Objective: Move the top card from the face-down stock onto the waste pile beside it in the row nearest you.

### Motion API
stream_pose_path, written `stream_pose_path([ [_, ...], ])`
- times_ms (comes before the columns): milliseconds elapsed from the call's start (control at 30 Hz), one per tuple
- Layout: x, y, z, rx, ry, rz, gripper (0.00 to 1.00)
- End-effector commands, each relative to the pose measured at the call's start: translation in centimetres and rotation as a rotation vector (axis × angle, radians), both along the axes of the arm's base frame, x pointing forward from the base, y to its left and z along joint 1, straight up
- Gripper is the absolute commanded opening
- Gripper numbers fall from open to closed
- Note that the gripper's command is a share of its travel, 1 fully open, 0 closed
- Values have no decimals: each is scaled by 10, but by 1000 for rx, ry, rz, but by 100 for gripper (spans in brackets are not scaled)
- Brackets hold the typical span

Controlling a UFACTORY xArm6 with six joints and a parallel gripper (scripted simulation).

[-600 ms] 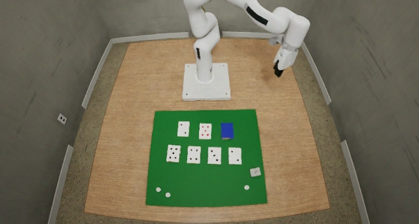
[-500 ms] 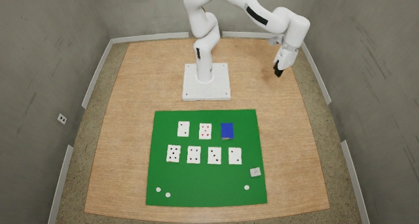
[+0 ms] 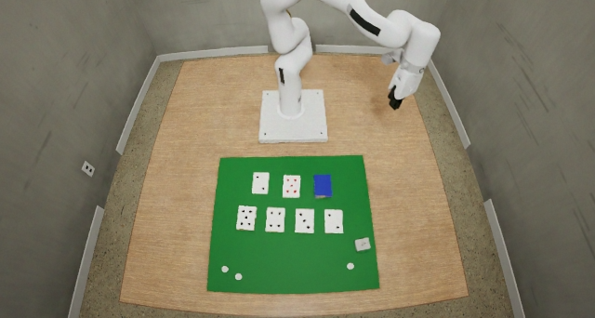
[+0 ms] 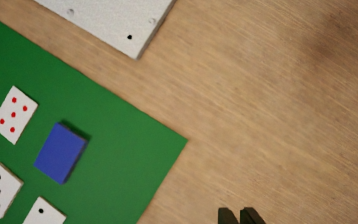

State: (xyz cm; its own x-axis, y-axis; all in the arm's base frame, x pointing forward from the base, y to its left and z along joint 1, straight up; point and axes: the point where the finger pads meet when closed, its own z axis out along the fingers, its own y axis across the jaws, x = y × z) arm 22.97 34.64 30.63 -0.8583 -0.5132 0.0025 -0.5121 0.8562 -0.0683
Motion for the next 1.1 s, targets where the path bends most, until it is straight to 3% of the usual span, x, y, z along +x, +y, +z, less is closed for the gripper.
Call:
stream_pose_path([
  [0,4,-1,-2,4,-2,-7,100],
  [67,23,-10,-21,9,2,-43,100],
  [133,54,-31,-55,18,8,-119,100],
  [367,113,-102,-135,38,16,-283,100],
  [433,123,-128,-157,45,17,-340,100],
  [500,123,-128,-157,45,17,-340,100],
  [567,134,-175,-195,57,16,-440,100],
  [700,138,-215,-225,64,15,-503,100],
  [1067,137,-226,-233,66,14,-527,100],
])
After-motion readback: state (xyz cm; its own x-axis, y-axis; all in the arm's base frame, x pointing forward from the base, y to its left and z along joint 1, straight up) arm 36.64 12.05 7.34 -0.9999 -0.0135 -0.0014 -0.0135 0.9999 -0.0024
